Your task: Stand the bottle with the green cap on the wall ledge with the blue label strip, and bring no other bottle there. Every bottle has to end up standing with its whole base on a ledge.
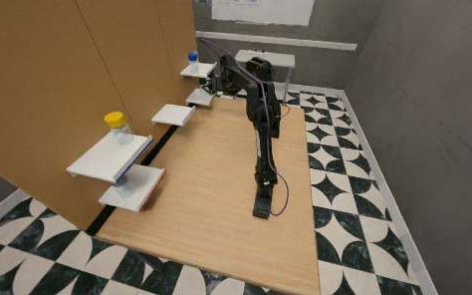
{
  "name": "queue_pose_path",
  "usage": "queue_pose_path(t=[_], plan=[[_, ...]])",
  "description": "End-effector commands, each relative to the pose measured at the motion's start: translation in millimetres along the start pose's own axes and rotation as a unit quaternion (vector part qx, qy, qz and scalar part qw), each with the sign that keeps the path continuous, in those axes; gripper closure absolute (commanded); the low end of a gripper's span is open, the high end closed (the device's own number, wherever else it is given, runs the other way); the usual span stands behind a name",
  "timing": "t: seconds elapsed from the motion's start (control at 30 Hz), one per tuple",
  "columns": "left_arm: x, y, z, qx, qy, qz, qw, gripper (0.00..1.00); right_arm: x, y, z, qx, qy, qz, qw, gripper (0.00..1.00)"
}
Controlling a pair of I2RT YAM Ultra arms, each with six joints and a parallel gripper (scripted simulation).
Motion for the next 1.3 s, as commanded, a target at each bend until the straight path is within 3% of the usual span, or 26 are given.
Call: queue_pose_path(t=[0.0,0.47,1.27], plan=[[17.6,23.4,-3.8,-0.001,-0.006,-0.035,0.999,0.00,5.0,4.8,-7.7,-0.004,-0.013,0.000,1.000,0.49],[17.6,23.4,-3.8,-0.001,-0.006,-0.035,0.999,0.00,22.5,-16.9,-18.1,-0.009,-0.036,0.040,0.999,0.49],[17.6,23.4,-3.8,-0.001,-0.006,-0.035,0.999,0.00,52.8,3.6,-4.3,0.003,0.004,-0.014,1.000,0.49]])
Point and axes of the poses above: on each arm, the point where the finger pads meet when closed, its own x axis back along the fingers, its own z axis across the jaws, y = z × x, the point moved 6 cm from there along x, back along the fingers, and after that the axes turned 12 degrees about x, right-handed, at the moved point
